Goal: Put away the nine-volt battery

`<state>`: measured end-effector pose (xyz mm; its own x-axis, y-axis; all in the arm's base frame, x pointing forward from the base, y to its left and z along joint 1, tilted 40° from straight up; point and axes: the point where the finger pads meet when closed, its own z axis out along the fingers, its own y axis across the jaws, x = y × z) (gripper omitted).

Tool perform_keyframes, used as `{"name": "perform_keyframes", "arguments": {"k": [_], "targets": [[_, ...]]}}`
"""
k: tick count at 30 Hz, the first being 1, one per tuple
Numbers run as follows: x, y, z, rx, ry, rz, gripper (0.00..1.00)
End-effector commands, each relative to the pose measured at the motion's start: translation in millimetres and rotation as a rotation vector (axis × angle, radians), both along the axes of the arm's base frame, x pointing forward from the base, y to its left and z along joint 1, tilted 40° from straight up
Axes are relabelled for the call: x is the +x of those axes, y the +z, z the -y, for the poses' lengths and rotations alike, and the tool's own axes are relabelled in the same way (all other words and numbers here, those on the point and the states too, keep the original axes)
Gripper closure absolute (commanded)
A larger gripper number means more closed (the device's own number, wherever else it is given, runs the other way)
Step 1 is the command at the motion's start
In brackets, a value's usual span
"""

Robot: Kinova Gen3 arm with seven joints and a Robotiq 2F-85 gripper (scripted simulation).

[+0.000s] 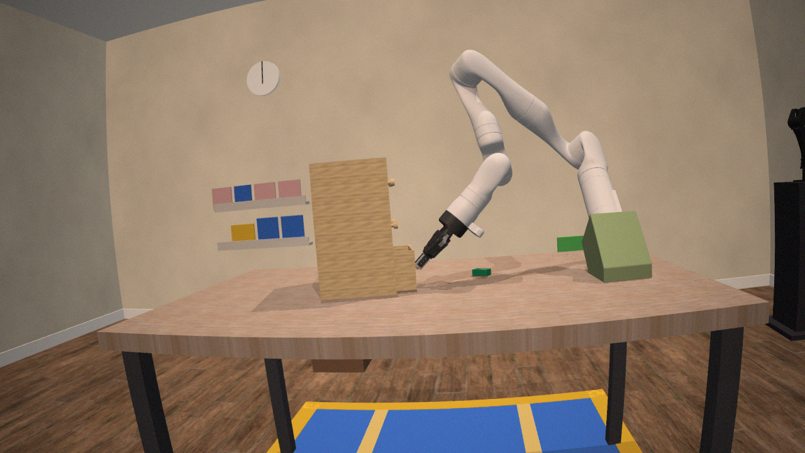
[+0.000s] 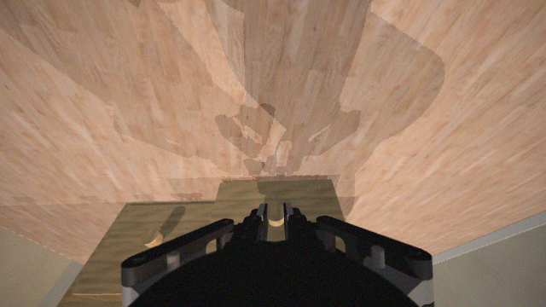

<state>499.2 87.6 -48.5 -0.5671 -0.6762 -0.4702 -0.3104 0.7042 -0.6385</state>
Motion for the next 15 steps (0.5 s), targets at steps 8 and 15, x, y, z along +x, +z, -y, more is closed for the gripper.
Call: {"name": "perform_keyframes", "arguments": {"k": [8, 15], "targets": [[-13.3, -0.5, 4, 0.007, -0.003, -0.003, 0.87], [-16.8, -0.1, 5, 0.007, -0.003, -0.003, 0.87]]}}
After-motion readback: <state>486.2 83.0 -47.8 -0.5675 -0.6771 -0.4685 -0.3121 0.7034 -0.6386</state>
